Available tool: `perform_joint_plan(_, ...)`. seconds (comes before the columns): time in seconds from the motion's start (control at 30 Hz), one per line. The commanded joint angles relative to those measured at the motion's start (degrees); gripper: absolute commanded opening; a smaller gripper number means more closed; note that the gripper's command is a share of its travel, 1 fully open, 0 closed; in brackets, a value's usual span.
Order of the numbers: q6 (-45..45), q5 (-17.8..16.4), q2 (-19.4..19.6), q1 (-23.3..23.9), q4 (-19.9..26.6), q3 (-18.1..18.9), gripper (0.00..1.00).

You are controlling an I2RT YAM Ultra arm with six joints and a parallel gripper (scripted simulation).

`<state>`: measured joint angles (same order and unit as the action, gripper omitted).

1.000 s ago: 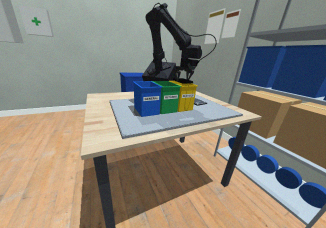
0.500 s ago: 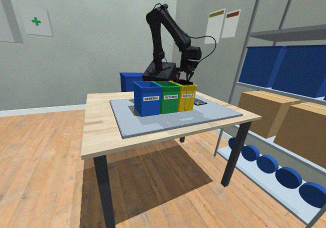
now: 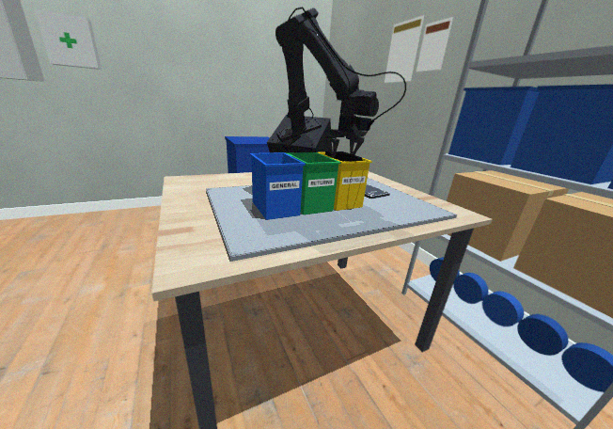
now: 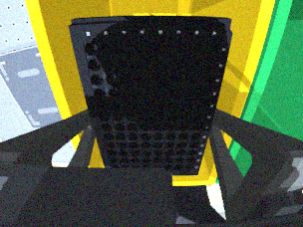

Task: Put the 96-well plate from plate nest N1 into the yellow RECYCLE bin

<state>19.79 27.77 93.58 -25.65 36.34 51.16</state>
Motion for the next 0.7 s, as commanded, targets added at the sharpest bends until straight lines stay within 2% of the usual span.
perform_joint_plan(0.0,-0.6,-0.4,0.9,0.3,-1.0,0.1,0.00)
perform_joint_plan(0.2,-1.0,-0.4,0.7,0.4,-2.6,-1.4,0.00)
perform_joint_plan(0.4,-1.6,-0.5,1.1,0.7,-4.2,-1.4,0.00)
perform_joint_plan(0.5,-1.3,-0.5,2.2,0.6,-3.8,-0.7,0.00)
perform_joint_plan(0.67,-1.1,-0.2,1.2,0.6,-3.2,-0.7,0.00)
